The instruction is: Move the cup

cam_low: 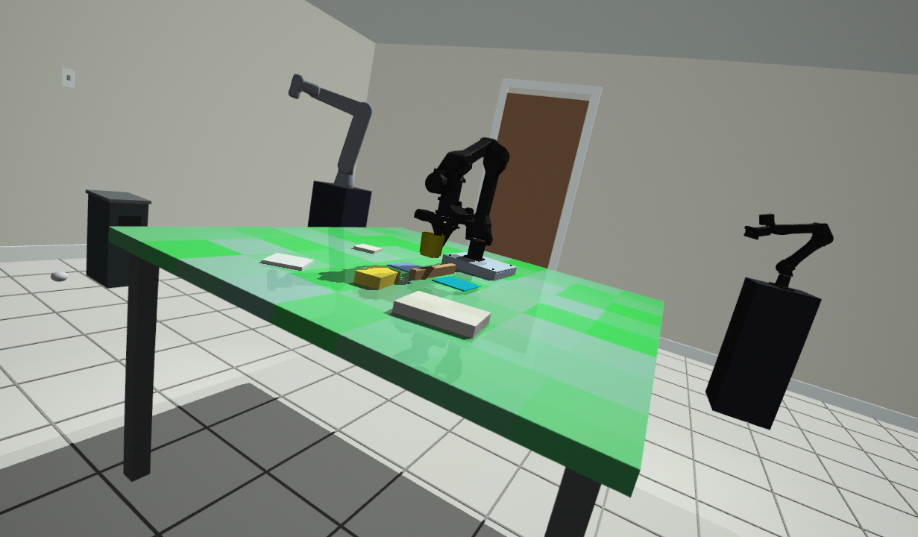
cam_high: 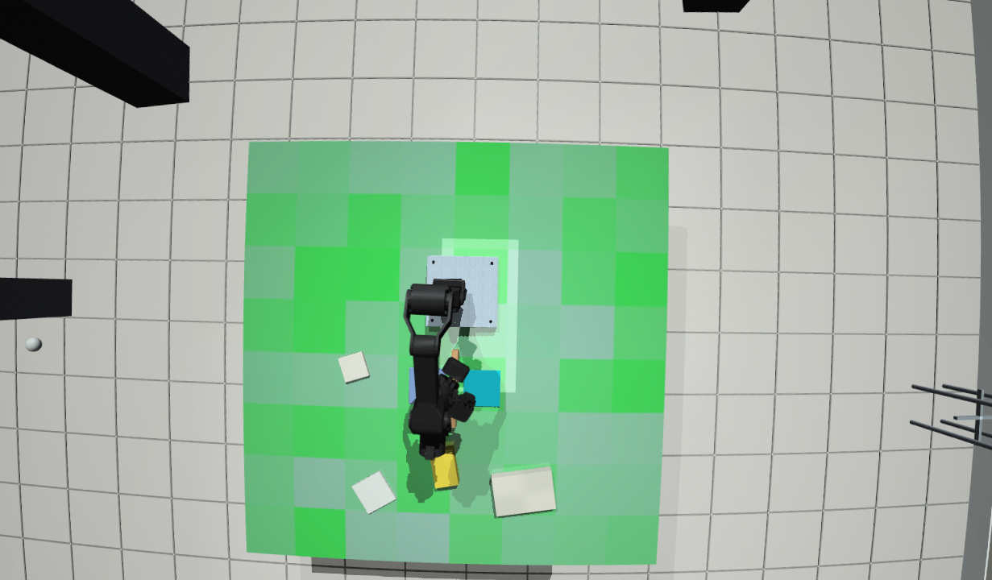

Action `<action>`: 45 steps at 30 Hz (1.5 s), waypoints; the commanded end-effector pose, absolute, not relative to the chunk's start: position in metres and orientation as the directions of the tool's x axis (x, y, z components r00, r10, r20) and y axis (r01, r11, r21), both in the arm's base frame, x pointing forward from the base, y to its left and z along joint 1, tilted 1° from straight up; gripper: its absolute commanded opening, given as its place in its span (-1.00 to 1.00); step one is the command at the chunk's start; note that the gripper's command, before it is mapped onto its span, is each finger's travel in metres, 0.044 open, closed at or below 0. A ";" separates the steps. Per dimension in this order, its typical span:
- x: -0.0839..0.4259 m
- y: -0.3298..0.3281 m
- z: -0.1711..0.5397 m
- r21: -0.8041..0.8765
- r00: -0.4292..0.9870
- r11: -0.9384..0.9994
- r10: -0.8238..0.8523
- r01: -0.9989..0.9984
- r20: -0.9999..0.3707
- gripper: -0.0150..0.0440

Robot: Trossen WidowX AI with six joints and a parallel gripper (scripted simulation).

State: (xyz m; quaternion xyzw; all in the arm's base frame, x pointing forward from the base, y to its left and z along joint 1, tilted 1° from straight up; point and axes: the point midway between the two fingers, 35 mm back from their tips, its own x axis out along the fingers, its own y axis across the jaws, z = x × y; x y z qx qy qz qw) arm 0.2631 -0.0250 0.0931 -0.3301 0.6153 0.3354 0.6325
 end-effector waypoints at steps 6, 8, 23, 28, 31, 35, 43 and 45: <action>0.266 -0.007 0.095 -0.004 0.021 0.559 0.024 -0.829 -0.999 -0.49; 0.266 -0.004 0.095 -0.004 0.021 0.559 0.024 -0.829 -0.999 -0.49; 0.270 0.025 0.097 -0.003 0.022 0.559 0.027 -0.829 -0.999 -0.49; 0.271 0.035 0.097 -0.003 0.022 0.559 0.028 -0.829 -0.999 -0.49; 0.272 0.041 0.098 -0.002 0.022 0.559 0.028 -0.829 -0.999 -0.49; 0.273 0.049 0.098 -0.002 0.022 0.559 0.029 -0.829 -0.999 -0.49; 0.275 0.066 0.100 -0.001 0.022 0.559 0.031 -0.829 -0.999 -0.49; 0.275 0.070 0.100 -0.001 0.022 0.559 0.031 -0.829 -0.999 -0.49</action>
